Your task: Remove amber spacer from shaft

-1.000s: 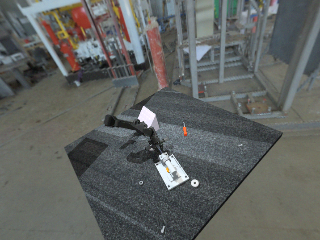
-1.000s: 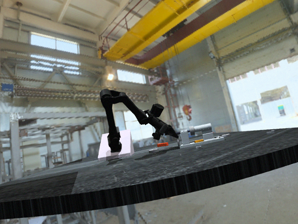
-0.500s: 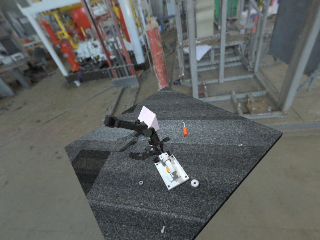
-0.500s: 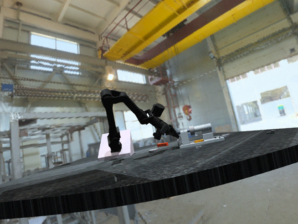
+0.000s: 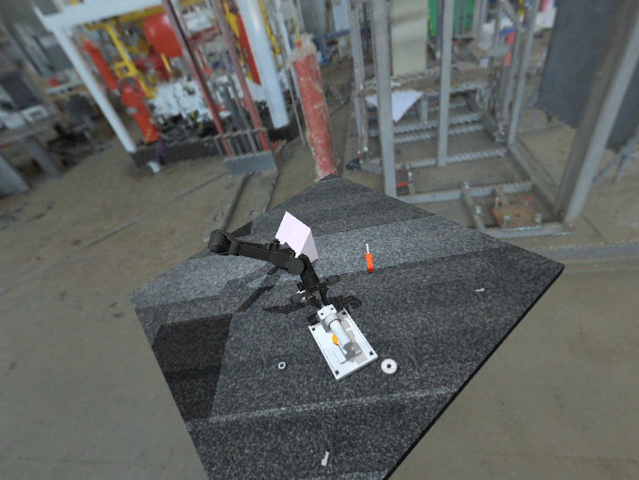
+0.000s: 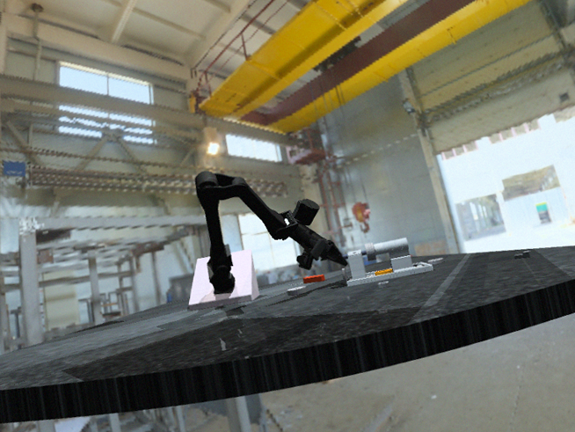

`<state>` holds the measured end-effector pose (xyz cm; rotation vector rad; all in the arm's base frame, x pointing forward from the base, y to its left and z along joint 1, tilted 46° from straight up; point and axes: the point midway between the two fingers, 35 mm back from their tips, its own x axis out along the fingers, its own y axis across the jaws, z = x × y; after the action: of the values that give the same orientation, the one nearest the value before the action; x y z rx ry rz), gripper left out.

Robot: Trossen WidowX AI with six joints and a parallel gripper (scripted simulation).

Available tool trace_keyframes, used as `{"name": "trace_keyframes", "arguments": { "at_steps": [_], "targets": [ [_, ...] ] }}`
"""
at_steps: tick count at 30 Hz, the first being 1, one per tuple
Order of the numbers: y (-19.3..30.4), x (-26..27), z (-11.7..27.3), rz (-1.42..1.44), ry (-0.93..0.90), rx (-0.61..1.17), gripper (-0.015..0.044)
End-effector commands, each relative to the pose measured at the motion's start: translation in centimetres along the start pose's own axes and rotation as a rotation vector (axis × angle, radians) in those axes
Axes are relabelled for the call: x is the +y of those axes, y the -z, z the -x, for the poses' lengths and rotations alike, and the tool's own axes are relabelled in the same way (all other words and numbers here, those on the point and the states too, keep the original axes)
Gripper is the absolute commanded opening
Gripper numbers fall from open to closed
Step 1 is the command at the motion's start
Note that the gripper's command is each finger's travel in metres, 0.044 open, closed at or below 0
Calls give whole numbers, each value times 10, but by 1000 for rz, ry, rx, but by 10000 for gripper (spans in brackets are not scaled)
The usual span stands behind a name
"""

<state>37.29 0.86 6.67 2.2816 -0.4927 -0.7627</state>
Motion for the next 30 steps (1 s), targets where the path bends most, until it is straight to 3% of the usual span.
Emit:
{"name": "trace_keyframes", "arguments": {
  "at_steps": [1,23,30],
  "targets": [
    [3,0,-2,1,-2,2,0],
    [6,0,-5,0,-2,2,0],
    [3,0,-3,2,-2,-2,184]
  ]
}}
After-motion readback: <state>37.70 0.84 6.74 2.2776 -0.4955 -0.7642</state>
